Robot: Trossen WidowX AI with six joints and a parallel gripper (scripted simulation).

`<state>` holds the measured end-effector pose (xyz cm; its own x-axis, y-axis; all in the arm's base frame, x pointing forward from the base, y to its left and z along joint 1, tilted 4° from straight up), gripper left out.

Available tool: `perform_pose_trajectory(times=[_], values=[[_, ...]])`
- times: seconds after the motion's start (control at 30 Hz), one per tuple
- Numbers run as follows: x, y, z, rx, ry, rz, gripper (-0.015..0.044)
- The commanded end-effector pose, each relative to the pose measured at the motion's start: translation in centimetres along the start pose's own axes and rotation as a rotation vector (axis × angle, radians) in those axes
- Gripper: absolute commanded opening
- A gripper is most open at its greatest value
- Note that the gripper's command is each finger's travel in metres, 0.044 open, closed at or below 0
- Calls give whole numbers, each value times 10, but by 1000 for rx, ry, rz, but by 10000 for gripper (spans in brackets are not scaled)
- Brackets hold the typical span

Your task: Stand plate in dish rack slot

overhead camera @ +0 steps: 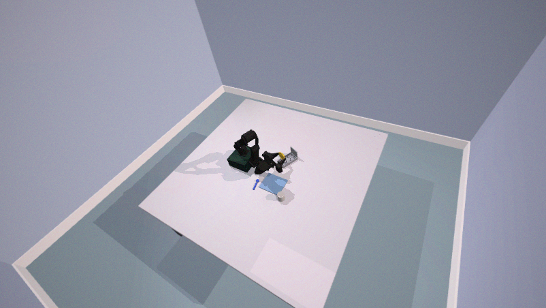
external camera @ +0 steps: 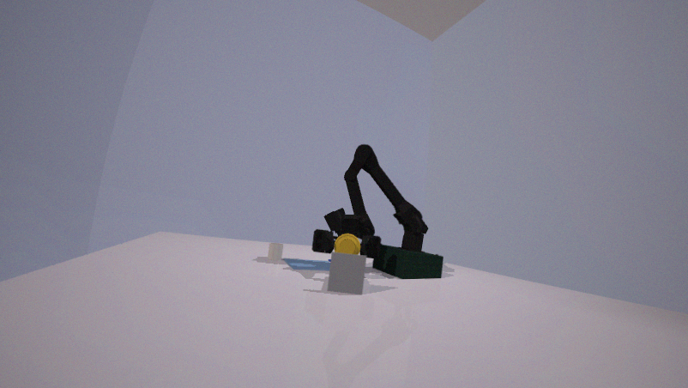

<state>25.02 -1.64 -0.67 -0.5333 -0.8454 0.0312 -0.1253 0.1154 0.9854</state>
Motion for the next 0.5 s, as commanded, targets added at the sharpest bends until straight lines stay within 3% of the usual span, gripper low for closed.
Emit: perform_pose_trajectory(times=[0.0,0.47], values=[[-4,-7,1,0,3,5,0],[-7,-32,10,-5,8,11,0]])
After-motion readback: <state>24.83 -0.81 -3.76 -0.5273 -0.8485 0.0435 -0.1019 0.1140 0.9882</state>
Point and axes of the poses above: the point midway between the two fingers, 35 mm back from their tips, its own x axis back along the fingers, its own z axis across the jaws, y = z × x, the point moved 4 cm from there along x, back along the fingers, and after that the axes turned 13 degrees about x, right-handed, at the moved point
